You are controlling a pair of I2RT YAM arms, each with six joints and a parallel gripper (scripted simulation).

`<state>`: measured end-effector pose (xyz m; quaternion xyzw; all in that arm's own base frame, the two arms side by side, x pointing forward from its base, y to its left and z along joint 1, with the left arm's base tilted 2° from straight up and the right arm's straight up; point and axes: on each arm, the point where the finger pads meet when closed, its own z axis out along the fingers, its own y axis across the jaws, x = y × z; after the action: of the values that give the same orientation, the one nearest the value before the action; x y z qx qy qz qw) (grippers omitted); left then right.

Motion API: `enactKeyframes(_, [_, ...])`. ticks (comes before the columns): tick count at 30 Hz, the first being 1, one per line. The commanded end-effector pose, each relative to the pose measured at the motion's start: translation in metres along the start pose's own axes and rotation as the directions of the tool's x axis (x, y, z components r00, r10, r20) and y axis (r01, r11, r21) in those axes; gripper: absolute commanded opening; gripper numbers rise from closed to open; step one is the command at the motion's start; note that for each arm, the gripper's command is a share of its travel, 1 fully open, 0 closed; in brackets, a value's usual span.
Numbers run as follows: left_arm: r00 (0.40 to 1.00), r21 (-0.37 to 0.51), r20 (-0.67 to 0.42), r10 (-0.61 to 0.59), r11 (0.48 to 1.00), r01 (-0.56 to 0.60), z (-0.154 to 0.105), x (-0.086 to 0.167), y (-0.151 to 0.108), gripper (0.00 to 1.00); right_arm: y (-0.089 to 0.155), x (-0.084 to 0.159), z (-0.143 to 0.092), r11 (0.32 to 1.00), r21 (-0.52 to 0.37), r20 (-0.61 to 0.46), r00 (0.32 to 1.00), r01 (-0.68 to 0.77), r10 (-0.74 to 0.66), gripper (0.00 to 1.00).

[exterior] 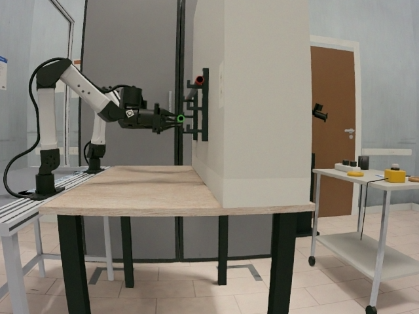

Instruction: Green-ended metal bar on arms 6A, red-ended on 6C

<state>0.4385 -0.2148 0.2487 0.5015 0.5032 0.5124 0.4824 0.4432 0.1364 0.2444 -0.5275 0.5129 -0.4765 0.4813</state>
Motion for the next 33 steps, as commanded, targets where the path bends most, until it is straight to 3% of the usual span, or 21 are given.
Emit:
enactKeyframes(1, [1.0, -0.033, 0.015, -0.01, 0.999, 0.01, 0.0, -0.005, 0.006, 0.0, -0.023, -0.002, -0.001, 0.997, 0.08, 0.007, 1.0, -0.008, 0.007, 0.0])
enactKeyframes(33, [1.0, -0.033, 0.015, -0.01, 0.999, 0.01, 0.025, -0.005, 0.016, 0.0, -0.035, -0.002, 0.023, 0.997, 0.08, 0.007, 1.0, -0.008, 0.007, 0.0])
